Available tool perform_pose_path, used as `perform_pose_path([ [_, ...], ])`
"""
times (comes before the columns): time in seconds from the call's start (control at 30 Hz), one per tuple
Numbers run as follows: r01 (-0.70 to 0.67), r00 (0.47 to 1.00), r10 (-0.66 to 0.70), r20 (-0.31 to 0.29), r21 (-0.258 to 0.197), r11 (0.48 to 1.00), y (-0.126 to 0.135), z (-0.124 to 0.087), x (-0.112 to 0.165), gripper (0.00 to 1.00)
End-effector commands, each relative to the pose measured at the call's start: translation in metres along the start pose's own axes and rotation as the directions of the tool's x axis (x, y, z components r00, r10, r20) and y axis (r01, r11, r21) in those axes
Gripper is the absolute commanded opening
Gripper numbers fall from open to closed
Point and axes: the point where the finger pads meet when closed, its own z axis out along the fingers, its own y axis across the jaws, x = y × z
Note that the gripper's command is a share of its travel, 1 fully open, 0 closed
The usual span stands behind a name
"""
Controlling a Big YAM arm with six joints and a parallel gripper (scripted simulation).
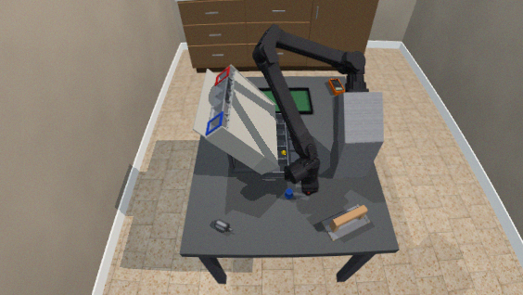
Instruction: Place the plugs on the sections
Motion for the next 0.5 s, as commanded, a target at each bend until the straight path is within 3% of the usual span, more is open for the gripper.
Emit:
perform_pose_path([
  [0.0, -0.004, 1.0, 0.004, 0.026, -0.013, 1.0, 0.004, -0.0028, -0.0111, 0.63],
  [0.47, -0.006, 1.0, 0.006, 0.025, -0.013, 1.0, 0.0037, -0.0028, -0.0105, 0.63],
])
